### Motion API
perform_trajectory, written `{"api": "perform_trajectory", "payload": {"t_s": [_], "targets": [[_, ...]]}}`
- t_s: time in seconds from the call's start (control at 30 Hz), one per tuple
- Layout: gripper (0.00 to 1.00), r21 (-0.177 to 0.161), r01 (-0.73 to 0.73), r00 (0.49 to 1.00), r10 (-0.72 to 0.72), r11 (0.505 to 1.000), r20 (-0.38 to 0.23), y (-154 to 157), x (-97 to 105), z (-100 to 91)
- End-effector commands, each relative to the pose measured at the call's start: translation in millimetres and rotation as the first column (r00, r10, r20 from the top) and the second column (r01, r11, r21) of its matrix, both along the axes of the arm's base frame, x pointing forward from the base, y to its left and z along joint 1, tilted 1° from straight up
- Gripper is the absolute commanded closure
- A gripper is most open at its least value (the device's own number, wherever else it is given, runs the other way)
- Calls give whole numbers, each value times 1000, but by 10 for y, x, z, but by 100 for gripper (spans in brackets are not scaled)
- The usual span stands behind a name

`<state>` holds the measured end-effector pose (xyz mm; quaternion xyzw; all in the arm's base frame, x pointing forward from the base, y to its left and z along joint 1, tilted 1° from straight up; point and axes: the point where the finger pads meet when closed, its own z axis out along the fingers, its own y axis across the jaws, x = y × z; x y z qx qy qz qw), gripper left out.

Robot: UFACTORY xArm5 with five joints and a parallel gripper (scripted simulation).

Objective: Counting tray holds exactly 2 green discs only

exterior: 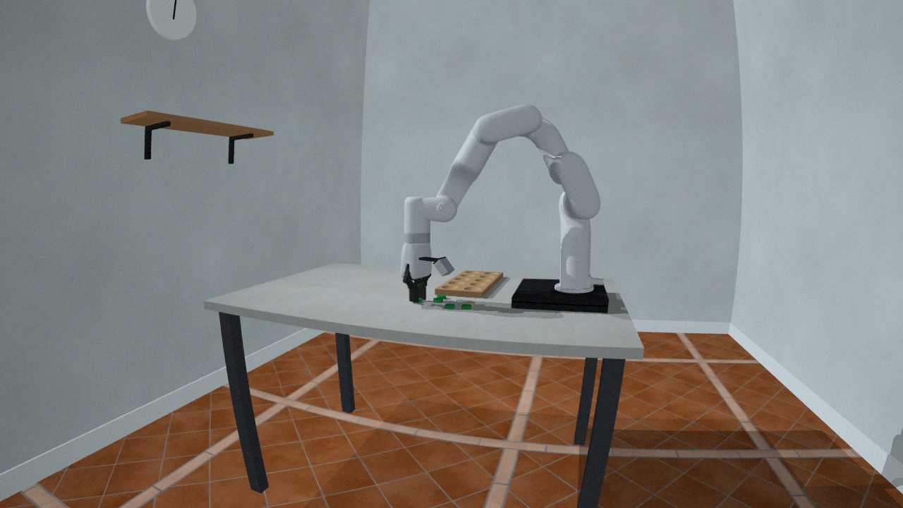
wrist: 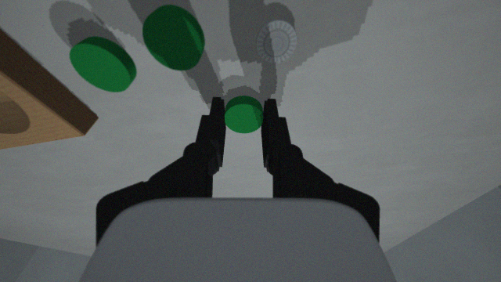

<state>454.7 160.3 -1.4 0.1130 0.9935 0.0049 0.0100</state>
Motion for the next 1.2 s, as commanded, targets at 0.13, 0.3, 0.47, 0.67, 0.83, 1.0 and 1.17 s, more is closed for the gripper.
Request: {"api": "perform_trajectory", "payload": {"t_s": [0.13, 0.3, 0.47, 0.67, 0.83, 1.0, 1.17], "targets": [[100, 1, 0, 1000, 0, 1000, 3, 4, 13, 230], [100, 1, 0, 1000, 0, 1000, 3, -1, 3, 684], [100, 1, 0, 1000, 0, 1000, 3, -7, -11, 1003], [100, 0, 0, 1000, 0, 1000, 3, -96, 22, 1015], [100, -2, 0, 1000, 0, 1000, 2, -504, 155, 1021], [100, -4, 0, 1000, 0, 1000, 2, -846, 237, 1027], [100, -6, 0, 1000, 0, 1000, 1, -1199, 294, 1032]]}}
